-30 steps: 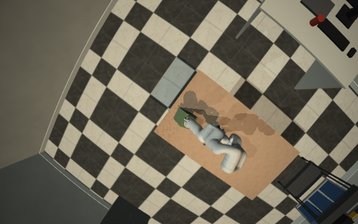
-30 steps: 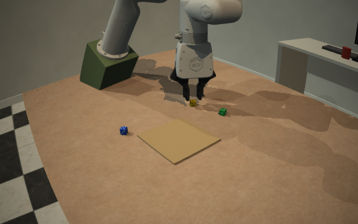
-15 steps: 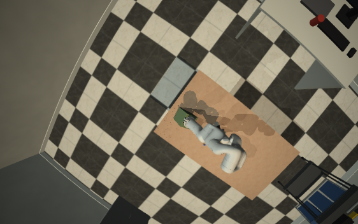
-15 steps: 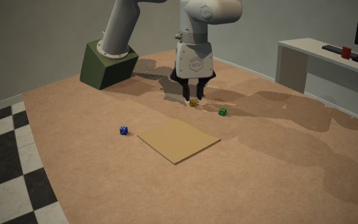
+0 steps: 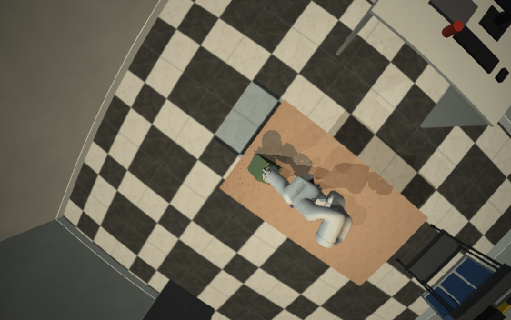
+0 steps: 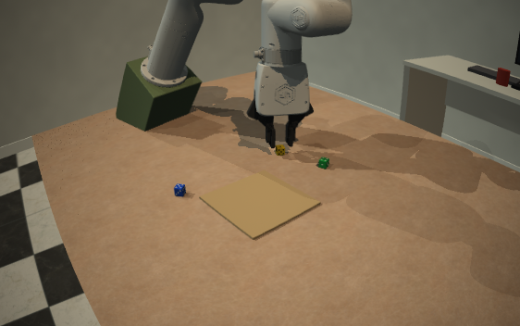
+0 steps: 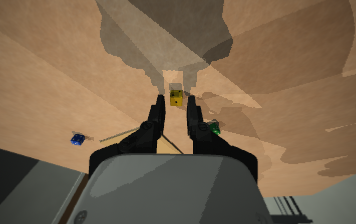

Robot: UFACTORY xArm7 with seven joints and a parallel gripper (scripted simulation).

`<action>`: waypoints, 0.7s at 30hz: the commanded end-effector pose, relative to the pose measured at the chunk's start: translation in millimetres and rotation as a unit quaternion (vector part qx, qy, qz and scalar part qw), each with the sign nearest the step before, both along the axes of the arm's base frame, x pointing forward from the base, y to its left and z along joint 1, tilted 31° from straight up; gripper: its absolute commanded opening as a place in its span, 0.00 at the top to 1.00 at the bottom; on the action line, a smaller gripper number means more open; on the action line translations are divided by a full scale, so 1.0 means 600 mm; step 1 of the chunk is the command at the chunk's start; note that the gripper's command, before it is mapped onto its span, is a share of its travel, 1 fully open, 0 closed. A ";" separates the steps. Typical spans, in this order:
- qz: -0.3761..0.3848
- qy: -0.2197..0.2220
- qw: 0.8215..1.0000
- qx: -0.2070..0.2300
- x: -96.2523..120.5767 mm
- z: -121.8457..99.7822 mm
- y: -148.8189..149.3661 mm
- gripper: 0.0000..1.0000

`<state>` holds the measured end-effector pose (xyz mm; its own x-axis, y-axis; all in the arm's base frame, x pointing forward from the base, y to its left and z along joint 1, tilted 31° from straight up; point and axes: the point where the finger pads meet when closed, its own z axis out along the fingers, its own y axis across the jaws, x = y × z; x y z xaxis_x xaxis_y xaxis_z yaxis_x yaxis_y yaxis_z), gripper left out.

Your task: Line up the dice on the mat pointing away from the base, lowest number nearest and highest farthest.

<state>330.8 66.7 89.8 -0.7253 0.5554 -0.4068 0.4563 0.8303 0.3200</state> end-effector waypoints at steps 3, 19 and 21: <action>0.000 -0.001 1.000 0.000 0.005 -0.007 0.000 0.69; 0.000 -0.001 1.000 0.000 0.016 -0.024 0.001 0.69; 0.000 -0.001 1.000 0.000 0.016 -0.024 0.001 0.69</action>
<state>339.2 67.4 75.7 -0.7260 0.5558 -0.4051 0.4549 0.8298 0.3233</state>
